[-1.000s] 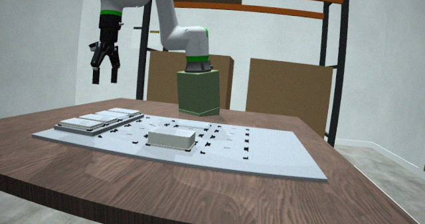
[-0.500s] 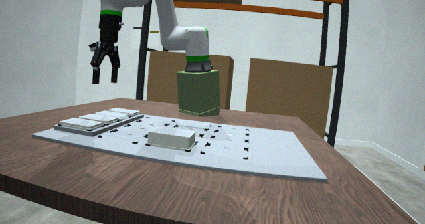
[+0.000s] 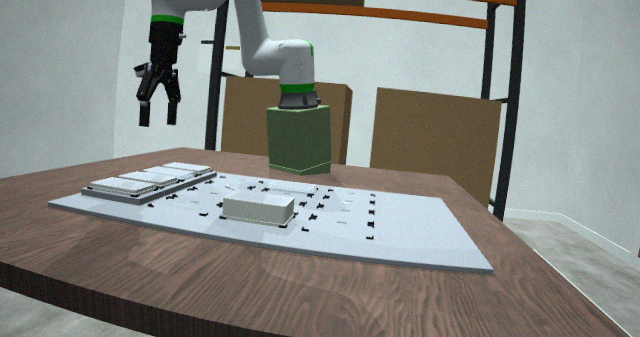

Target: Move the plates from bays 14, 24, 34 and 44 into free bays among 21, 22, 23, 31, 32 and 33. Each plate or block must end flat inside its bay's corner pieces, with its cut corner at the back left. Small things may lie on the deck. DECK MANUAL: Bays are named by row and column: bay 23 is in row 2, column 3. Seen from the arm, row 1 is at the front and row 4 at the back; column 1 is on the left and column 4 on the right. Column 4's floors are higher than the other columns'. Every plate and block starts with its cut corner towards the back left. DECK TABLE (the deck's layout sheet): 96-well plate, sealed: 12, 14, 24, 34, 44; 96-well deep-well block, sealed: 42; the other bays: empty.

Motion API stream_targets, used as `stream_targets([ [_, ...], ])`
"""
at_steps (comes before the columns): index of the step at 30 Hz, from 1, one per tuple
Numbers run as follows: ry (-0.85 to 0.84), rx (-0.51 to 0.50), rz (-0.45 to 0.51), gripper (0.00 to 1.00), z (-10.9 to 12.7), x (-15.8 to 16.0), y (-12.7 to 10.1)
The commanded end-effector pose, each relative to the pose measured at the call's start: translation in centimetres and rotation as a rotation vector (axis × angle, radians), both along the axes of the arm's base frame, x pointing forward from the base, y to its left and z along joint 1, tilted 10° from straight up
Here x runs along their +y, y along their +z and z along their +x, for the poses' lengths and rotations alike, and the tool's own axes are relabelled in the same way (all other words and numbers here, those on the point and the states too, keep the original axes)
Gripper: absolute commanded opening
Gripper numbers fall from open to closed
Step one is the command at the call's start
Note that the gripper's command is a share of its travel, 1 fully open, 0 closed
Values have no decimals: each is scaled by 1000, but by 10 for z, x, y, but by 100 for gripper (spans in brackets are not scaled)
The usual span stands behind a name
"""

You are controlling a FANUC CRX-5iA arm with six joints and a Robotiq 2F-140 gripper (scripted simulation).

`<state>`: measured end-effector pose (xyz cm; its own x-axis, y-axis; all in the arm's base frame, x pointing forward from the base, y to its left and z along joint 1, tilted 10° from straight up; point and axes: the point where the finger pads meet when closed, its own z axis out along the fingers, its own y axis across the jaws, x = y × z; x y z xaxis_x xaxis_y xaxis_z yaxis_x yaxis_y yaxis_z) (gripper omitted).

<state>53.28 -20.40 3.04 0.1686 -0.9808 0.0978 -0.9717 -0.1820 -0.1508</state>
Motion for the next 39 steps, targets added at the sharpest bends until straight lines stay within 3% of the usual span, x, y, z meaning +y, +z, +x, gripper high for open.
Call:
stream_targets([
  [1, 0, -2, -1, 100, 1, 0, 1],
  [39, 0, -1, 0, 100, -20, 128, -24],
])
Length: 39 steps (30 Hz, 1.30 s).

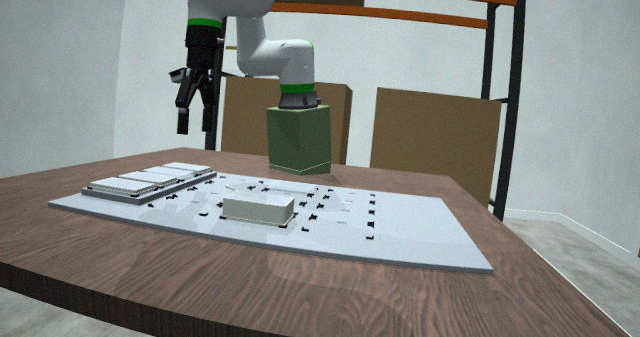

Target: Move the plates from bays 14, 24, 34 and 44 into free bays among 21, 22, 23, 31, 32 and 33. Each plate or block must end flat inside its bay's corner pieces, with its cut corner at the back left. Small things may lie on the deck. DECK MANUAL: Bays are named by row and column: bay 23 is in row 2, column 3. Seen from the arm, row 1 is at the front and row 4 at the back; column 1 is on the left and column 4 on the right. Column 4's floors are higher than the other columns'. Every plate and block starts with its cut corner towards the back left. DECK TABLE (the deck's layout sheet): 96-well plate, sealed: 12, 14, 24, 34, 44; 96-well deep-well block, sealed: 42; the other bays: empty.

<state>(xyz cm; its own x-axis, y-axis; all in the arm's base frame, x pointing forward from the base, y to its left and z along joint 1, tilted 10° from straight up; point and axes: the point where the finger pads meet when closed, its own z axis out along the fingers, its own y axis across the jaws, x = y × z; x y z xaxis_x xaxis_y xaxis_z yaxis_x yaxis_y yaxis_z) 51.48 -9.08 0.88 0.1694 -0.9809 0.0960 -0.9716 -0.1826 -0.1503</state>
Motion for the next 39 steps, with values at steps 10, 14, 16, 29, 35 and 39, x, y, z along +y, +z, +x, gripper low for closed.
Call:
stream_targets([
  [10, -1, -2, -2, 100, -7, 46, -8],
  [14, -1, -2, -2, 100, -7, 47, -8],
  [16, -1, -2, -2, 100, -7, 47, -8],
  [29, -1, -2, -2, 100, -7, 47, -8],
  [35, -1, -2, -2, 100, -7, 47, -8],
  [39, -1, -2, -2, 100, -7, 47, -8],
])
